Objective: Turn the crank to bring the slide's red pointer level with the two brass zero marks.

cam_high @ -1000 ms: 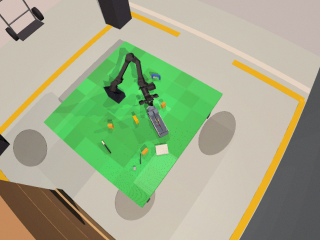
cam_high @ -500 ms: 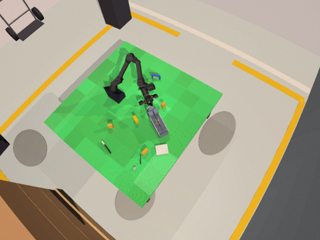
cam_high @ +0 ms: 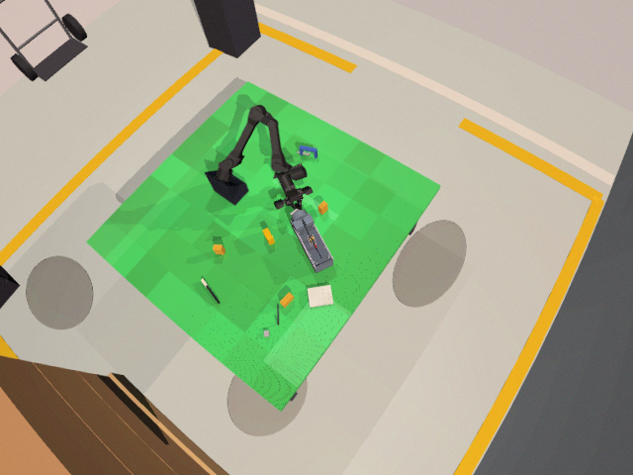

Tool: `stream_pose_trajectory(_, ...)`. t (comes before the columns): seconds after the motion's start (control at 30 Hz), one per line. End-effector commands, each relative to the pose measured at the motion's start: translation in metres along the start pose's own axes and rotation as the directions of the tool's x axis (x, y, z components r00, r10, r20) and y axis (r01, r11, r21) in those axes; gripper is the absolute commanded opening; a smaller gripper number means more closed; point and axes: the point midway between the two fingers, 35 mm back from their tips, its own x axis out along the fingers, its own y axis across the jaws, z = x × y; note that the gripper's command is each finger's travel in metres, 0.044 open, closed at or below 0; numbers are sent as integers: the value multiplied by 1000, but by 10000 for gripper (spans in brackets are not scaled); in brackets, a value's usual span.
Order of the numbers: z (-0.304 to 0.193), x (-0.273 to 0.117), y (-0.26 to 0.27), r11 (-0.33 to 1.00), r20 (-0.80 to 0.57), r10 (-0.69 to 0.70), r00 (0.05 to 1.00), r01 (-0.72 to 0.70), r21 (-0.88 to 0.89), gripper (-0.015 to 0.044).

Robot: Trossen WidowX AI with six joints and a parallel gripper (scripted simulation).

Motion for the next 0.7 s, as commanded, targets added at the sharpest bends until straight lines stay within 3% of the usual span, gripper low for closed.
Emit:
stream_pose_trajectory(0.0,-3,3,-8,1000,-10,-22,1000,22,0,0)
stream_pose_trajectory(0.67,-4,4,-10,1000,-10,-22,1000,22,0,0)
